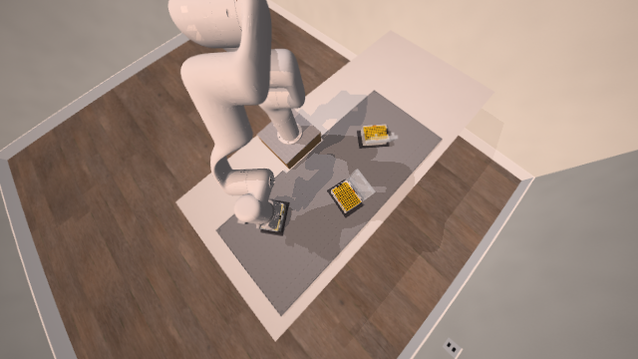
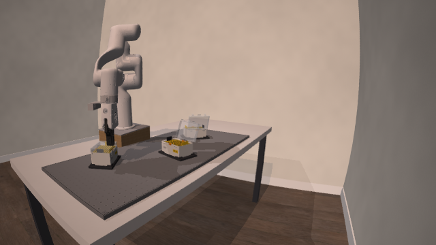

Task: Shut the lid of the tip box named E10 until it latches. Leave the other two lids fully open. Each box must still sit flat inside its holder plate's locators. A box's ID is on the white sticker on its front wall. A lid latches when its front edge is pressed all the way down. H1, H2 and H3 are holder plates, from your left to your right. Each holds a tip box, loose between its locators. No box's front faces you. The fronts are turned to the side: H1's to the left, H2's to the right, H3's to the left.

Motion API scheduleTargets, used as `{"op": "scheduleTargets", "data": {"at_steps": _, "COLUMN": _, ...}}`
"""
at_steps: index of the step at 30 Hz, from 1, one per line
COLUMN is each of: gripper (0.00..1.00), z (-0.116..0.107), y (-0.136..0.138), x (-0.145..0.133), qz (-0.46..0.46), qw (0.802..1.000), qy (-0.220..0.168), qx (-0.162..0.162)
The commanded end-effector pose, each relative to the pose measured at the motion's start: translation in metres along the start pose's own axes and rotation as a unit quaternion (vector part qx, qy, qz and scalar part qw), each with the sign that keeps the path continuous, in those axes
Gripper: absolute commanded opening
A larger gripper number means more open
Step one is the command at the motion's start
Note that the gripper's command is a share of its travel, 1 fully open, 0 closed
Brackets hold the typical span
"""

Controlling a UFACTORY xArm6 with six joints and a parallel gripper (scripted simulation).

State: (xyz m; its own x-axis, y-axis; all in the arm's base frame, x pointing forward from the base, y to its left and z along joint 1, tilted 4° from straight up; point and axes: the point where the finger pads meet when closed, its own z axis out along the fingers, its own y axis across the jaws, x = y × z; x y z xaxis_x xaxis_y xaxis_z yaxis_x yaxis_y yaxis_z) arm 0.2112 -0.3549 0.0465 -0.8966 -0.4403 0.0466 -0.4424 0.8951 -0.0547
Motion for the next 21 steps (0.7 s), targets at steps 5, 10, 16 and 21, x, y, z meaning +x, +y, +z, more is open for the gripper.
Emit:
{"op": "scheduleTargets", "data": {"at_steps": 5, "gripper": 0.0, "z": -0.011, "y": 0.0, "x": 0.0, "qz": 0.0, "qw": 1.0, "qy": 0.0, "qx": 0.0}}
{"op": "scheduleTargets", "data": {"at_steps": 10, "gripper": 0.0, "z": -0.017, "y": 0.0, "x": 0.0, "qz": 0.0, "qw": 1.0, "qy": 0.0, "qx": 0.0}}
{"op": "scheduleTargets", "data": {"at_steps": 16, "gripper": 0.0, "z": -0.027, "y": 0.0, "x": 0.0, "qz": 0.0, "qw": 1.0, "qy": 0.0, "qx": 0.0}}
{"op": "scheduleTargets", "data": {"at_steps": 21, "gripper": 0.0, "z": -0.035, "y": 0.0, "x": 0.0, "qz": 0.0, "qw": 1.0, "qy": 0.0, "qx": 0.0}}
